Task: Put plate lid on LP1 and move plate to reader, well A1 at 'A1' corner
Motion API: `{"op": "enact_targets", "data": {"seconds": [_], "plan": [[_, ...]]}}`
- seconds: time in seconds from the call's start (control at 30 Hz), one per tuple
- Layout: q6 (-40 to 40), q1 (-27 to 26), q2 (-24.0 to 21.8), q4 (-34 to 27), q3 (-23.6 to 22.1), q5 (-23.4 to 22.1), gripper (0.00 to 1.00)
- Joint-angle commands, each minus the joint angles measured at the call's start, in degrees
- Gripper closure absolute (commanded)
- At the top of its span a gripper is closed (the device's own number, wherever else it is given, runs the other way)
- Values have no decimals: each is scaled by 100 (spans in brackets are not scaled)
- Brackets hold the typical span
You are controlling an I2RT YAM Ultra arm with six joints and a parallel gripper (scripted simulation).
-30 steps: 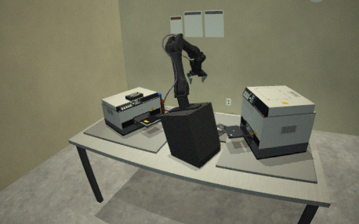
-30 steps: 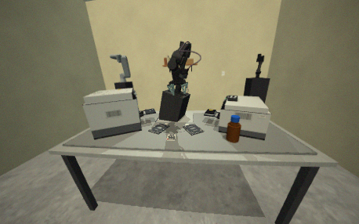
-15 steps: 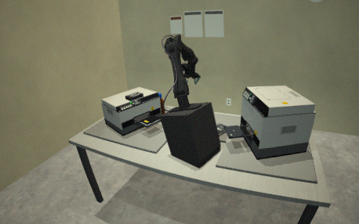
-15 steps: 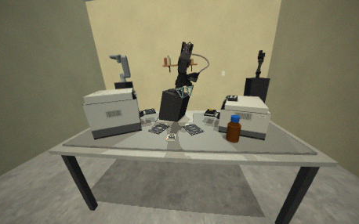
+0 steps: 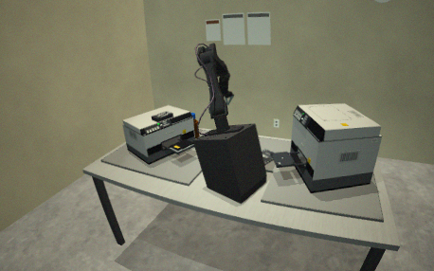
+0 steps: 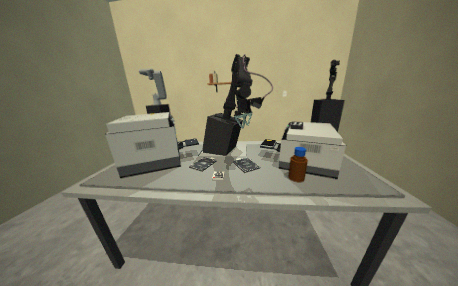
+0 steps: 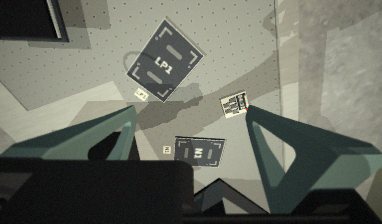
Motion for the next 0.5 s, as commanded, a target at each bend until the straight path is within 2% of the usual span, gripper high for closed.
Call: {"op": "enact_targets", "data": {"seconds": [0.0,0.1,0.23,0.47], "plan": [[-276,214,-113,116,-127,102,0],[7,419,-182,252,-234,154,0],[-402,712,-179,263,-54,260,0],[-831,1063,-89,277,-256,385,0]]}}
